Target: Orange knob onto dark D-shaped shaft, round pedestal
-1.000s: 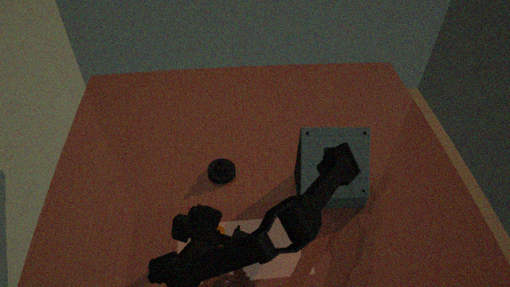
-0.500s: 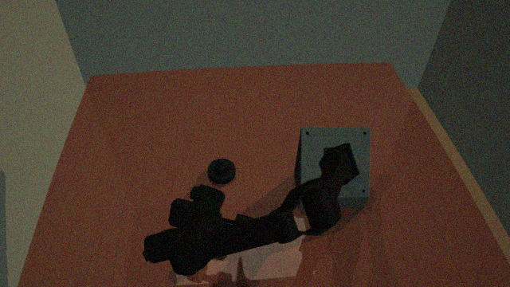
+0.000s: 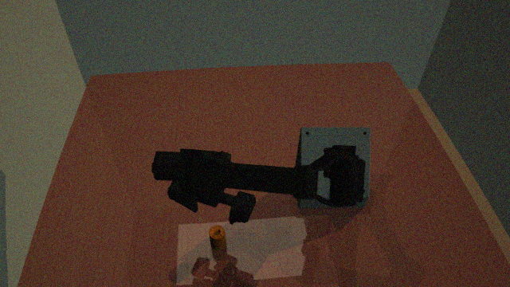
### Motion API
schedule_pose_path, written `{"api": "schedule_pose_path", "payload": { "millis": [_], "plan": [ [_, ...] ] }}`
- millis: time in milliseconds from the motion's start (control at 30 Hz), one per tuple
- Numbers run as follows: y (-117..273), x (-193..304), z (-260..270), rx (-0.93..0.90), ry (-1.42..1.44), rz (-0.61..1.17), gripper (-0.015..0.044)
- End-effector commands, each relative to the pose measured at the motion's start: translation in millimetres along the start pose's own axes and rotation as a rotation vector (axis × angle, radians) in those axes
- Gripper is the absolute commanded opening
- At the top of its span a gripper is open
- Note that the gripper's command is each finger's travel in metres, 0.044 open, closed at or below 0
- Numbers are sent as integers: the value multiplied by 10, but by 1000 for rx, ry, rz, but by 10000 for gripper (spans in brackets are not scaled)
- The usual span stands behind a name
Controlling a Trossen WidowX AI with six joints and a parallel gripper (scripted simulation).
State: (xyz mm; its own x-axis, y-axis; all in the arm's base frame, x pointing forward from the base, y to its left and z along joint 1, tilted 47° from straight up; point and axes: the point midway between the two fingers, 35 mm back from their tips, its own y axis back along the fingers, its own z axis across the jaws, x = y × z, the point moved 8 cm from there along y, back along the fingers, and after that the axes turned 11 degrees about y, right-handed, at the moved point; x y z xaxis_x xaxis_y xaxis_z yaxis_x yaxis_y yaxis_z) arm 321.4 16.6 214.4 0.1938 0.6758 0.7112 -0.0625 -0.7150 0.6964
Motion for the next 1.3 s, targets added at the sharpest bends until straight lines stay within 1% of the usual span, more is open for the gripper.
{"api": "schedule_pose_path", "payload": {
  "millis": [0,100,167,767,867,1267],
  "plan": [
    [-14,2,-11,1,13,23,440],
    [-14,2,-11,1,13,23,440],
    [-14,2,-11,1,78,23,440],
    [-14,3,-12,-20,1842,18,440],
    [-14,3,-12,-23,2056,16,440],
    [-14,3,-12,-23,2088,16,440]
  ]
}}
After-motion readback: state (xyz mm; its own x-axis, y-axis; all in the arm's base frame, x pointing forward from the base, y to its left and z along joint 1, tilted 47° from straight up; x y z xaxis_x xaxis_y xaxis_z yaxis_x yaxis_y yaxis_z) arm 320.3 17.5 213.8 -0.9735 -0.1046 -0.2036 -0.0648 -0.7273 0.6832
